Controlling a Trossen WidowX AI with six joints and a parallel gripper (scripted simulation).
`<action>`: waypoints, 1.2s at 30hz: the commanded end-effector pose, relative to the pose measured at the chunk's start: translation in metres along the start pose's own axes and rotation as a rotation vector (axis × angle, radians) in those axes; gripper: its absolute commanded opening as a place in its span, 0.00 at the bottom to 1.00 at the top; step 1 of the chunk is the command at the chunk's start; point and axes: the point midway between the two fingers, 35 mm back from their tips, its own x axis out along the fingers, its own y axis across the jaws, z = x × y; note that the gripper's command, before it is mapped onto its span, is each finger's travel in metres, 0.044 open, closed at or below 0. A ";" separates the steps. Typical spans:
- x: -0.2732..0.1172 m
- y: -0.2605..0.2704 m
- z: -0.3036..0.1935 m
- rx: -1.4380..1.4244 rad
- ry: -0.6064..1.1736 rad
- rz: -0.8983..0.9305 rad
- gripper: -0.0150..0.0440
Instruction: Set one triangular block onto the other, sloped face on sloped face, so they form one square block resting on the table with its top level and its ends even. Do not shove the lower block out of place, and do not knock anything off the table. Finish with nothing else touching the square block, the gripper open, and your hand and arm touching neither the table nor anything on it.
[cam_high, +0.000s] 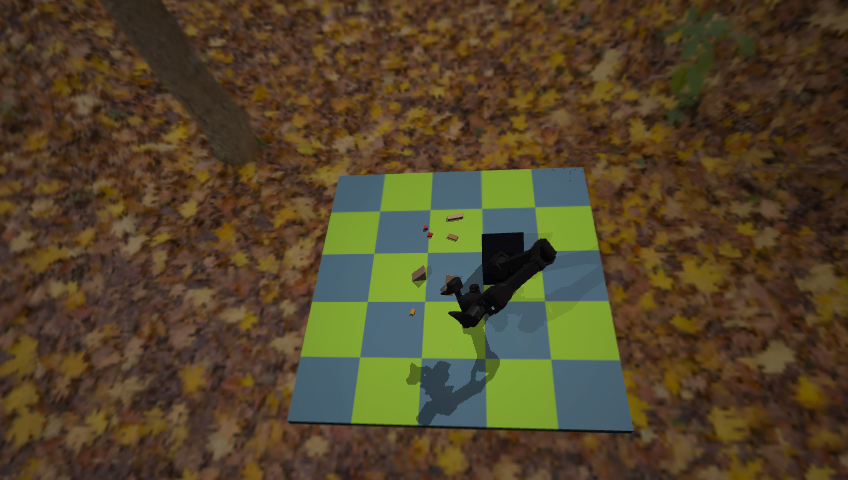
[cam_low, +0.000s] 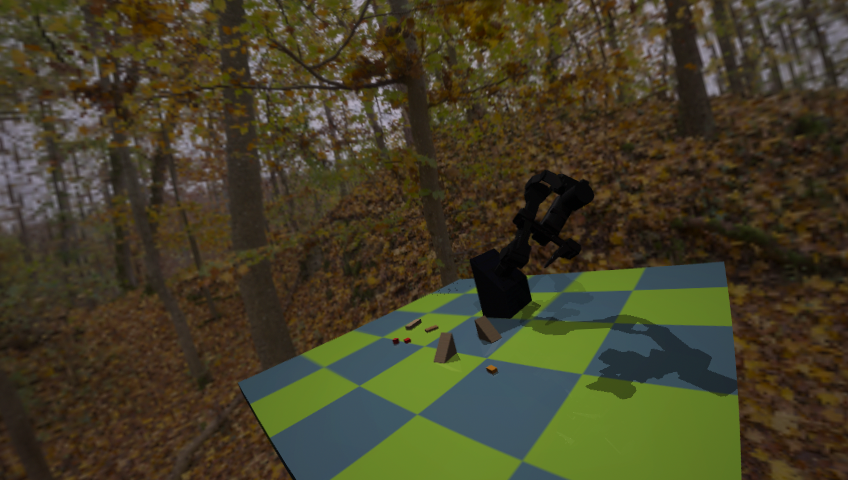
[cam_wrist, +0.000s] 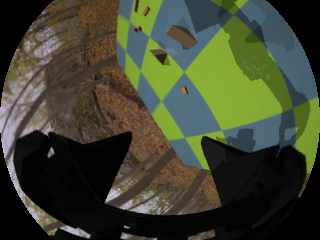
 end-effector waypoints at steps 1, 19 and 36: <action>0.002 0.000 0.000 0.015 -0.007 0.000 0.98; 0.171 0.055 0.064 1.759 -0.694 0.385 1.00; 0.262 0.128 0.173 3.229 -1.231 1.298 1.00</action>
